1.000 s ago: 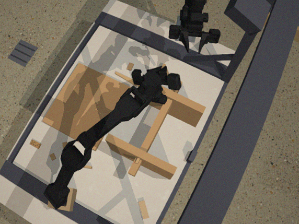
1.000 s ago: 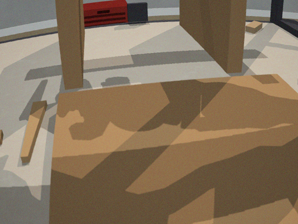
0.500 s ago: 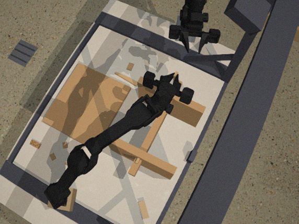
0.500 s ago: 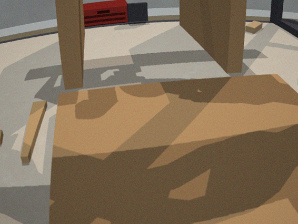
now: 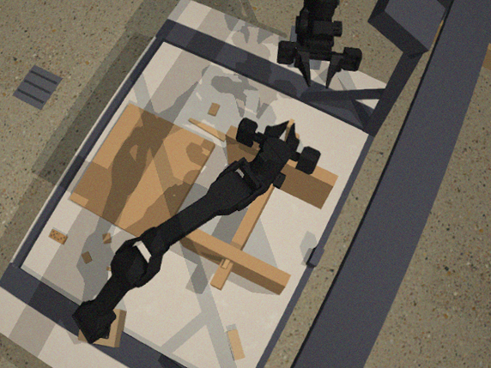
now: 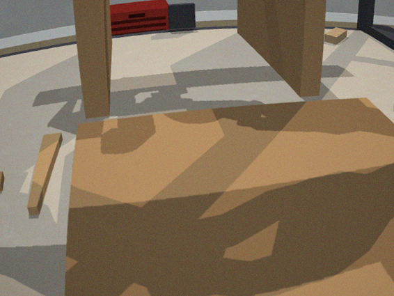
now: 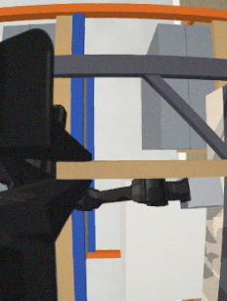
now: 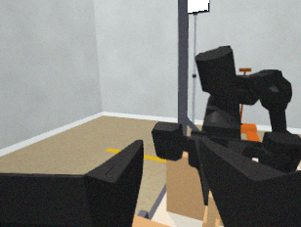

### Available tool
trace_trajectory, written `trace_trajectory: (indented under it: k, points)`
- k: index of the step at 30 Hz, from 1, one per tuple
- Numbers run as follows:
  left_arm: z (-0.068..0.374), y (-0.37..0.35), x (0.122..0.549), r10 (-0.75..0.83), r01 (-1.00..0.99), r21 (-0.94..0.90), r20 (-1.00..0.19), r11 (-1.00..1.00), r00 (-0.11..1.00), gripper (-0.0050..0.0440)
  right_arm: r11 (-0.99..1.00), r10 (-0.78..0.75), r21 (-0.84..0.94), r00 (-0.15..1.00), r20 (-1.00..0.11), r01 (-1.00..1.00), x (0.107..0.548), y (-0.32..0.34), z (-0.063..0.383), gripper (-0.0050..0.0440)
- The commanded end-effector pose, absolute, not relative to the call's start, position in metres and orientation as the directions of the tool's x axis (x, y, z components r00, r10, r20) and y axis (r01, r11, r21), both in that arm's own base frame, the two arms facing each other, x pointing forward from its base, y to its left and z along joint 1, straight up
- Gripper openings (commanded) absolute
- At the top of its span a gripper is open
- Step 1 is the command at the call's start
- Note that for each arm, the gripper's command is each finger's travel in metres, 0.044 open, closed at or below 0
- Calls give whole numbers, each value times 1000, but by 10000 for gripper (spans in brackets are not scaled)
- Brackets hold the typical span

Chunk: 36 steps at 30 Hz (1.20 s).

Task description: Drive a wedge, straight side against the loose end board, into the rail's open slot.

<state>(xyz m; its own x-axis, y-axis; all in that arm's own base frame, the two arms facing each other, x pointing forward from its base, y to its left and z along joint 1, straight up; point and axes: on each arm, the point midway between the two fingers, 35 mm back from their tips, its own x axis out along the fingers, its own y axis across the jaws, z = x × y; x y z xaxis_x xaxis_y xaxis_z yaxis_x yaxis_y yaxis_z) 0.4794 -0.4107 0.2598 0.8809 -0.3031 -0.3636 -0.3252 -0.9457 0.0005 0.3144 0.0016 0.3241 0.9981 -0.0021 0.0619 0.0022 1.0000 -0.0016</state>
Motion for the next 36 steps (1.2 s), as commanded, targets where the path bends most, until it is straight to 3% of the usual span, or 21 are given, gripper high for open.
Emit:
trace_trajectory:
  k: [1, 36]
  points:
    - [279, -407, 473, -322, -334, 21, -330, -942, 887, 10, 1000, -2, -1, 996, 89, 2, 311, 2, 334, 175]
    - [252, -412, 478, -316, -328, 18, -328, -944, 890, 10, 1000, -2, -1, 996, 89, 2, 311, 2, 334, 175]
